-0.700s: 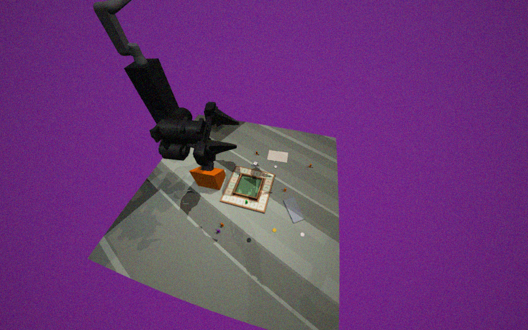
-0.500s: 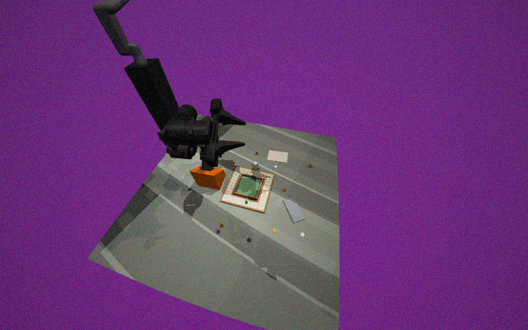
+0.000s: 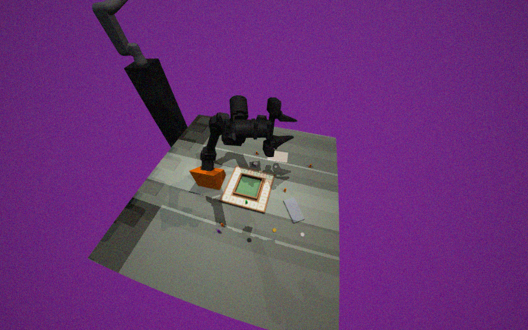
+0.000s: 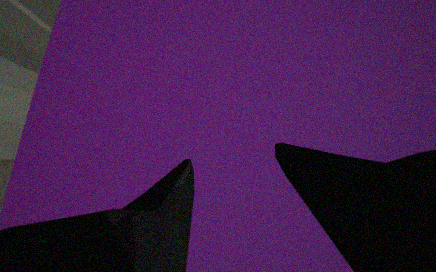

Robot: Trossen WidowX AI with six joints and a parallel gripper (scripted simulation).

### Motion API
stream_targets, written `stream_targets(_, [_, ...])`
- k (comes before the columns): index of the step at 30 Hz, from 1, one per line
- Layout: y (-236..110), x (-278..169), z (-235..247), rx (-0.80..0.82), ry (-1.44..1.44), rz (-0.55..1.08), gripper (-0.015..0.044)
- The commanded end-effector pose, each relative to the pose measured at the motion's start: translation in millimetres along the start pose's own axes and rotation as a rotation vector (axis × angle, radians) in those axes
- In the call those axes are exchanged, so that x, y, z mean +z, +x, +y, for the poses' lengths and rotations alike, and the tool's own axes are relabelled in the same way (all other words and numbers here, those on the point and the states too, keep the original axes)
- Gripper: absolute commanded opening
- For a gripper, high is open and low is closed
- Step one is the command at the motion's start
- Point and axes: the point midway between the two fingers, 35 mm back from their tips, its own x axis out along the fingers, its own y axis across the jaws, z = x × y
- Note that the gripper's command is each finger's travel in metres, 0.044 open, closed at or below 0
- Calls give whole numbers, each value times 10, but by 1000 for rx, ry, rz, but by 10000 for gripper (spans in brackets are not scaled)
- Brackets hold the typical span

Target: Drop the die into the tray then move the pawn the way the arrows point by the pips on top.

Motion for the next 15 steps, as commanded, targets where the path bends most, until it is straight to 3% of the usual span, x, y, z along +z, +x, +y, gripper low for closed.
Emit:
stream_targets(1, [440,215,199,34,258,-19,275])
stream_targets(8, [1141,786,722,159,786,11,275])
stream_targets(15, [1548,1553,1415,347,1266,134,275])
